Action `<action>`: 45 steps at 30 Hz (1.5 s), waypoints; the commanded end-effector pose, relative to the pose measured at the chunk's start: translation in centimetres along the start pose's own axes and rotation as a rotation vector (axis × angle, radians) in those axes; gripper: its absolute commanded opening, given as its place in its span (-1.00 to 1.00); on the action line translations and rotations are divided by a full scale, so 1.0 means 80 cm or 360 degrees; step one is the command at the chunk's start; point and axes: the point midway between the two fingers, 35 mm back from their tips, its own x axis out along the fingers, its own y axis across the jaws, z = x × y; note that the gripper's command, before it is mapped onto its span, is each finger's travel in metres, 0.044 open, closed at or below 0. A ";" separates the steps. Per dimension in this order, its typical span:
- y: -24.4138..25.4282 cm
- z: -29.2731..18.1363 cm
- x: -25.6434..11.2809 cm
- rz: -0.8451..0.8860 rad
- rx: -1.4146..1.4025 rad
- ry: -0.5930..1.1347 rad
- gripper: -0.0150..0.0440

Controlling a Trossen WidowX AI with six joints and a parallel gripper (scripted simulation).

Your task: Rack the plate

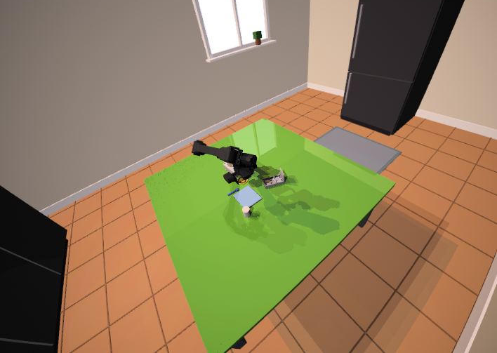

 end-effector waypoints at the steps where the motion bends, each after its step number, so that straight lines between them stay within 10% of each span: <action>1: 0.041 -0.008 -0.003 0.0018 0.0107 0.0000 -0.49; 11: 0.156 -0.060 -0.002 0.0010 0.0592 0.0004 -0.49; 45: 0.180 -0.080 0.087 0.0685 -0.0166 0.0424 -0.49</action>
